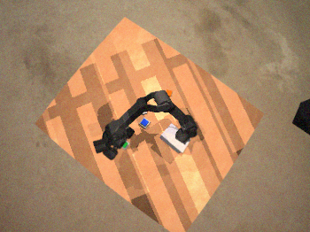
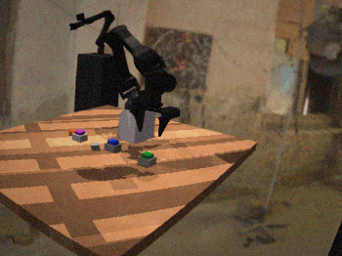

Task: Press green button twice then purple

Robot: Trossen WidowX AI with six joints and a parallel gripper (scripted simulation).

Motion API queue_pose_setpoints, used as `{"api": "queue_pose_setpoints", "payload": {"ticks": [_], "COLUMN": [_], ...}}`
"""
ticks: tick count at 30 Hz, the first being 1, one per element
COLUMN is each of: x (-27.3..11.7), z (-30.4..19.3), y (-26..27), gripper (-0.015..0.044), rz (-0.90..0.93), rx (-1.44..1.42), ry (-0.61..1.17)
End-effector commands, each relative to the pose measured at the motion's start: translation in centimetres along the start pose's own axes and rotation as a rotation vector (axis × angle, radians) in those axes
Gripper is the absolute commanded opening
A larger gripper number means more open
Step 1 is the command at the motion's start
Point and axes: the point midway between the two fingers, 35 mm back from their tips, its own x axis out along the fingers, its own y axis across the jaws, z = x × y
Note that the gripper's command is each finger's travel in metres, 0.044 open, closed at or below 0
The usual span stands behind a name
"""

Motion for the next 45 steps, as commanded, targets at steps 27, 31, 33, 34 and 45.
{"api": "queue_pose_setpoints", "payload": {"ticks": [27, 31, 33, 34, 45], "x": [5.5, 6.1, 6.5, 6.6, 8.0], "z": [-0.7, -0.7, -0.7, -0.7, -0.8], "y": [-0.8, -0.8, -0.9, -0.9, -1.0], "gripper": [0.002, 0.002, 0.002, 0.002, 0.002], "rz": [-0.033, -0.034, -0.034, -0.034, -0.035], "rx": [-0.015, -0.015, -0.015, -0.015, -0.015], "ry": [0.021, 0.021, 0.021, 0.021, 0.021]}}
